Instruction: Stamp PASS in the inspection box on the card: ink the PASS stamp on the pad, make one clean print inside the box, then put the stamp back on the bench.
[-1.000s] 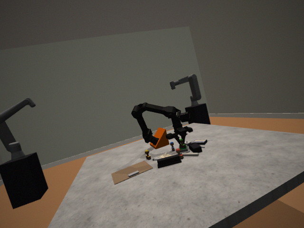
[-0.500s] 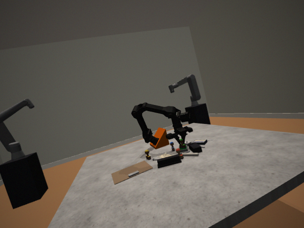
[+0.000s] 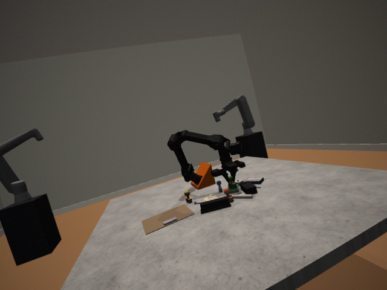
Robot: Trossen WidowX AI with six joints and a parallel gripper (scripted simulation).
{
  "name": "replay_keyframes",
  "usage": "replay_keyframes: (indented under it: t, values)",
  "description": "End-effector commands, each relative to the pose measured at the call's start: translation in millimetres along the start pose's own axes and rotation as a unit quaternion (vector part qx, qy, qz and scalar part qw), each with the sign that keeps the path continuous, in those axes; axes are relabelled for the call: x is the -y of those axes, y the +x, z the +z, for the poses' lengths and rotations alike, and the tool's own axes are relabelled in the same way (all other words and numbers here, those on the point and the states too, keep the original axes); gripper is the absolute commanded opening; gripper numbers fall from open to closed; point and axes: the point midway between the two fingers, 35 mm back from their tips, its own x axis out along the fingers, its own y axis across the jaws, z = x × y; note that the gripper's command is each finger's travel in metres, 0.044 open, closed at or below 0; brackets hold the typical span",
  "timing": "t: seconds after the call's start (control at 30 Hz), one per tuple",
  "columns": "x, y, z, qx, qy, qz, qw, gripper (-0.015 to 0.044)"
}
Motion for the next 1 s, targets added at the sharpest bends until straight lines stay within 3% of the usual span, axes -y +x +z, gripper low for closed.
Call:
replay_keyframes:
  t: [0.0, 0.97]
  values:
    - [0, -3, 0, 0.001, 0.002, 0.000, 1.000, 0.0000]
    - [-1, -42, 1, 0.001, 0.002, 0.001, 1.000, 0.0000]
